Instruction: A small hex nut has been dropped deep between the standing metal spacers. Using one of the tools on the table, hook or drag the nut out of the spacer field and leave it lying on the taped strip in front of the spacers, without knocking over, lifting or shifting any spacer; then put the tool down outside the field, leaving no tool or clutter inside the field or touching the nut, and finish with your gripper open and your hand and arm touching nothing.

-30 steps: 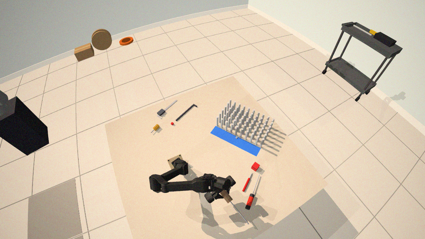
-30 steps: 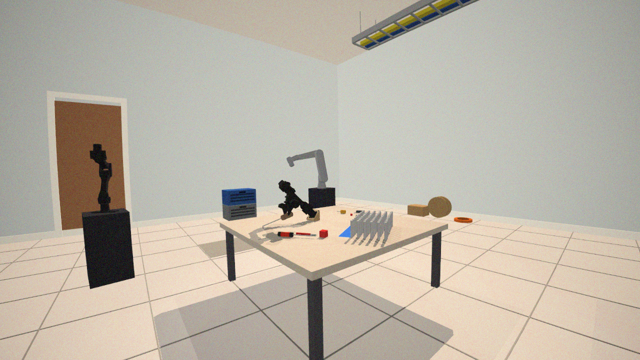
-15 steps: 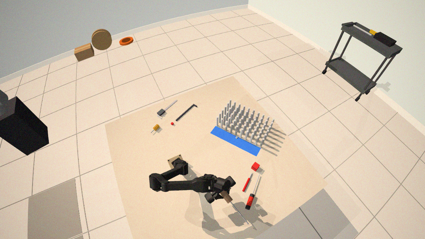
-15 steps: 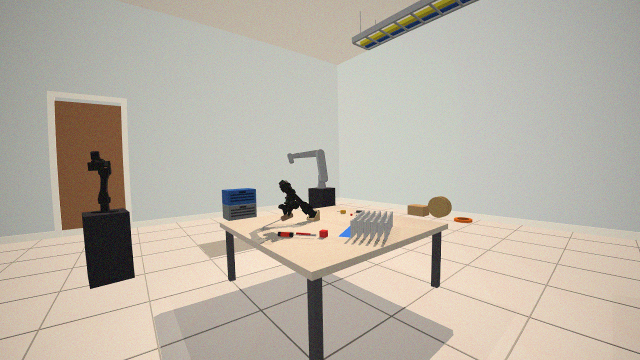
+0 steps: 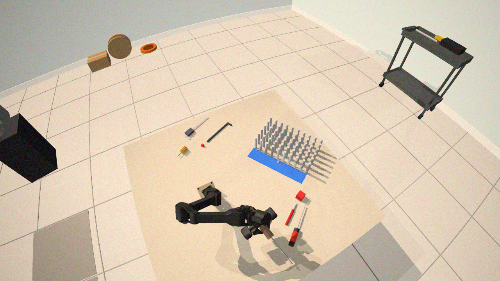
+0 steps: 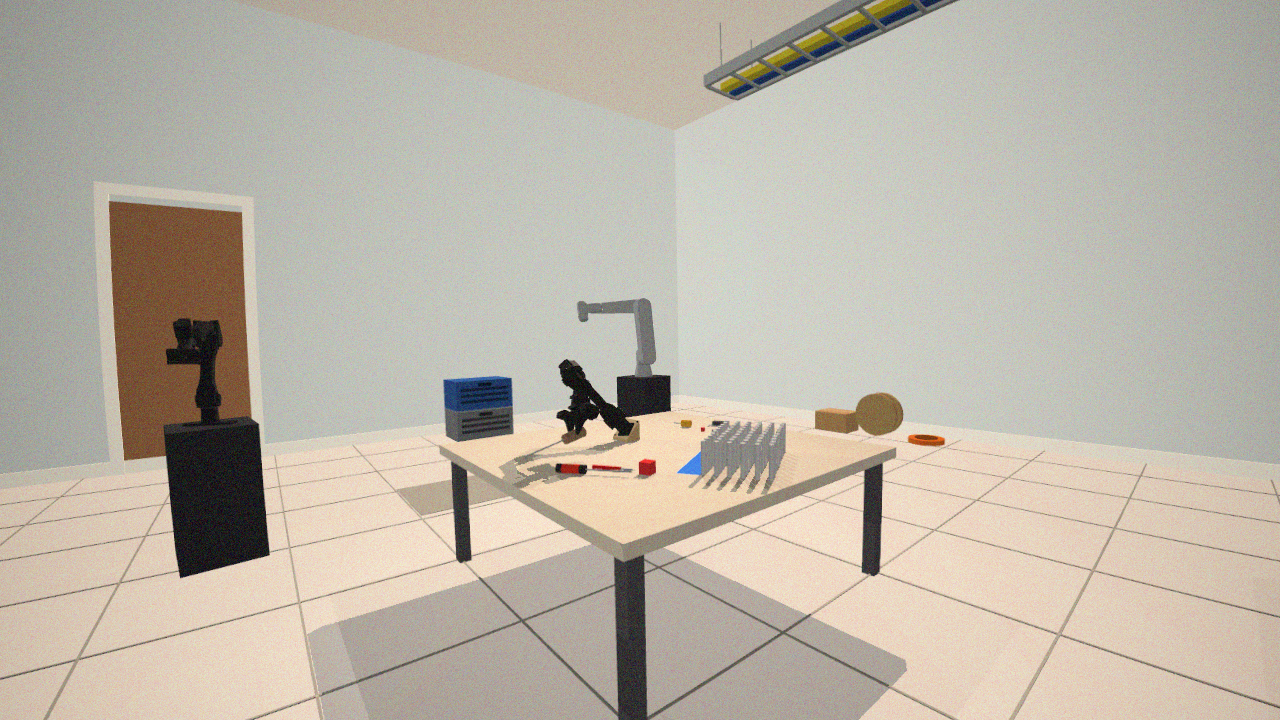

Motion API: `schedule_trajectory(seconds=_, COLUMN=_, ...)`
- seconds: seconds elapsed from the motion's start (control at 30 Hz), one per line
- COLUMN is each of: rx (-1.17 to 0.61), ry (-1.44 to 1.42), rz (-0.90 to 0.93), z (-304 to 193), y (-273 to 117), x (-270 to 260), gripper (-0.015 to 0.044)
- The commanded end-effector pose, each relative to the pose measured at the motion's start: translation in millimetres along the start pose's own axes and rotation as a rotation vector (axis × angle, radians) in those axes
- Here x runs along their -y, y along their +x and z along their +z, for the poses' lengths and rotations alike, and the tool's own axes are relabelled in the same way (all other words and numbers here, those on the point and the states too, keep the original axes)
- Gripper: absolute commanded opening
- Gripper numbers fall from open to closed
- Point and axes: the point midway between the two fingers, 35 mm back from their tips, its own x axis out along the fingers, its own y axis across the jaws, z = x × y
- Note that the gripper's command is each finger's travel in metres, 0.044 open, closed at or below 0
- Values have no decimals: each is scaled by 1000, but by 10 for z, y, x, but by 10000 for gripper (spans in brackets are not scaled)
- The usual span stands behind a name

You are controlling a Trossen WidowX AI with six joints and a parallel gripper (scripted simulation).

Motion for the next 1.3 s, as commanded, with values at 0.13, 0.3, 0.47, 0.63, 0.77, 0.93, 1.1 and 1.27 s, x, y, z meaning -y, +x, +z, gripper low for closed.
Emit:
schedule_trajectory(seconds=0.13, rx=-1, ry=-3, rz=-4, z=16, y=34, x=-4, gripper=0)
schedule_trajectory(seconds=0.3, rx=-2, ry=-2, rz=-5, z=21, y=52, x=-10, gripper=0)
schedule_trajectory(seconds=0.47, rx=-3, ry=-1, rz=-6, z=27, y=70, x=-15, gripper=0)
schedule_trajectory(seconds=0.63, rx=-4, ry=-1, rz=-7, z=33, y=88, x=-21, gripper=0)
schedule_trajectory(seconds=0.77, rx=-5, ry=-1, rz=-8, z=37, y=103, x=-26, gripper=0)
schedule_trajectory(seconds=0.93, rx=-7, ry=0, rz=-9, z=42, y=121, x=-33, gripper=0)
schedule_trajectory(seconds=1.1, rx=-8, ry=0, rz=-10, z=47, y=138, x=-40, gripper=0)
schedule_trajectory(seconds=1.27, rx=-10, ry=0, rz=-11, z=51, y=156, x=-47, gripper=0)
